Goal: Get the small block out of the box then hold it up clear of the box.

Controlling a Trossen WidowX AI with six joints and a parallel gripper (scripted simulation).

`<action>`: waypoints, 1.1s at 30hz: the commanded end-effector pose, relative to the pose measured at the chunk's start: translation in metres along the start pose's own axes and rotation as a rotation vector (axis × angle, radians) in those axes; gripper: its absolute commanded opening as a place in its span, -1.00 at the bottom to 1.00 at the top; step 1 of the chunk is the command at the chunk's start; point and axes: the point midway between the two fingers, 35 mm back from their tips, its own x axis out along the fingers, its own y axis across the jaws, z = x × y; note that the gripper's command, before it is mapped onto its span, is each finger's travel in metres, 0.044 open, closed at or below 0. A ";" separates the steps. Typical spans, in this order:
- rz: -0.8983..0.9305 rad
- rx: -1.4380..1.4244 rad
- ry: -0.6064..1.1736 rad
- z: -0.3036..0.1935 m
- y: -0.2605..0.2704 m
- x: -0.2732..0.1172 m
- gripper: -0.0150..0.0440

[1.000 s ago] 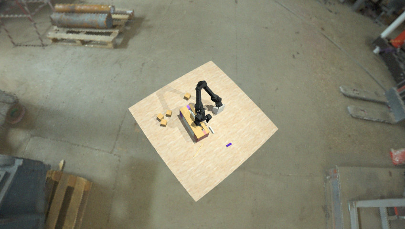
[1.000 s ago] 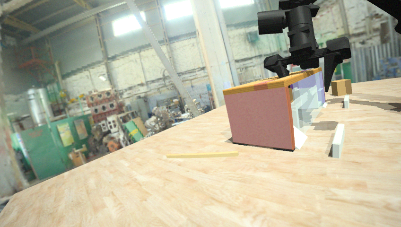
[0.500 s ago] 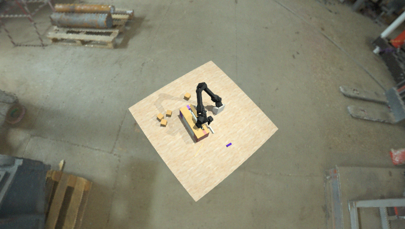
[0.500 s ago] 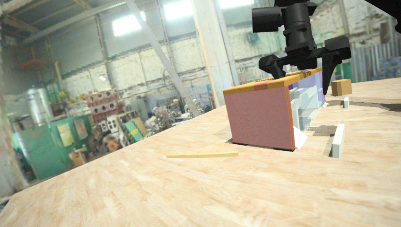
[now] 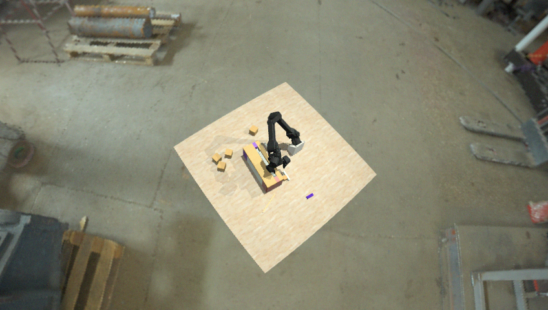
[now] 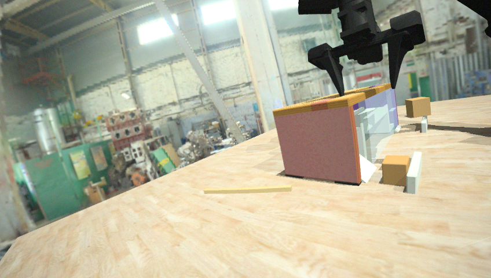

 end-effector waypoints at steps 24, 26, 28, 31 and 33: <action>0.022 -1.551 -0.188 -0.026 -0.013 -0.017 0.47; 0.008 -1.680 -0.214 -0.028 -0.015 -0.016 0.47; -0.006 -1.783 -0.231 -0.030 -0.016 -0.016 0.47; -0.030 -1.943 -0.261 -0.032 -0.018 -0.016 0.47; -0.048 -2.047 -0.277 -0.033 -0.019 -0.016 0.47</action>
